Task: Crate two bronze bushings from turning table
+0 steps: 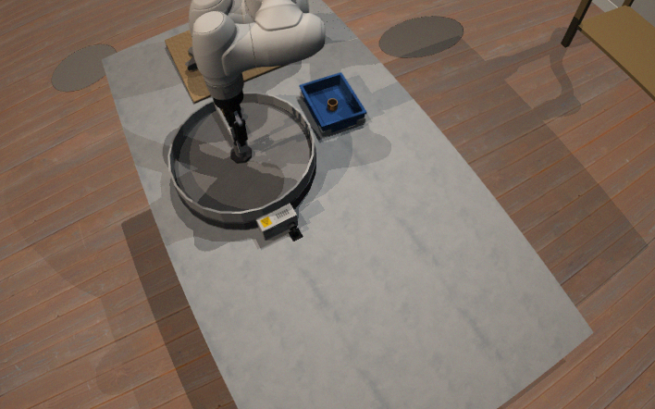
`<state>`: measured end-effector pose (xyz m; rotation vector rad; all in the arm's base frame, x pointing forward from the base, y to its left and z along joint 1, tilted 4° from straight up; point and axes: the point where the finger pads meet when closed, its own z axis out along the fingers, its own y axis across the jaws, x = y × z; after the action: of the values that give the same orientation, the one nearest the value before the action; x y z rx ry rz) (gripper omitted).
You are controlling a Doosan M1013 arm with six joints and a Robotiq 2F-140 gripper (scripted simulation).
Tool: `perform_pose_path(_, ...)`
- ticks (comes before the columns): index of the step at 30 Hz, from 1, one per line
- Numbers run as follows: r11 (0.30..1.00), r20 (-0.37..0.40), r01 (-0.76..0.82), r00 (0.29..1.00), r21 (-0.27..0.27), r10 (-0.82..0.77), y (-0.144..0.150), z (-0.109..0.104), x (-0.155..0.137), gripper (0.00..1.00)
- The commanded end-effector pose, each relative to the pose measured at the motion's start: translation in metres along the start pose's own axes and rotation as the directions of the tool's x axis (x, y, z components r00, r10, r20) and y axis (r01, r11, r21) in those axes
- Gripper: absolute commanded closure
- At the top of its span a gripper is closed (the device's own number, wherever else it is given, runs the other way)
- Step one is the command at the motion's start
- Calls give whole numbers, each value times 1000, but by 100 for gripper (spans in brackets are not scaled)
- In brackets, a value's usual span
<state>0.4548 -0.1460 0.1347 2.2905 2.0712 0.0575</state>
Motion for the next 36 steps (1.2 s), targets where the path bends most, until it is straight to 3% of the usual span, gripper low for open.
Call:
perform_pose_path(1, 1000, 0, 0, 1000, 0, 0, 0, 0, 0, 76)
perform_pose_path(21, 1000, 0, 0, 1000, 0, 0, 0, -2, 0, 76)
perform_pose_path(31, 1000, 0, 0, 1000, 0, 0, 0, -40, 0, 76)
perform_pose_path(36, 1000, 0, 0, 1000, 0, 0, 0, -45, 0, 76)
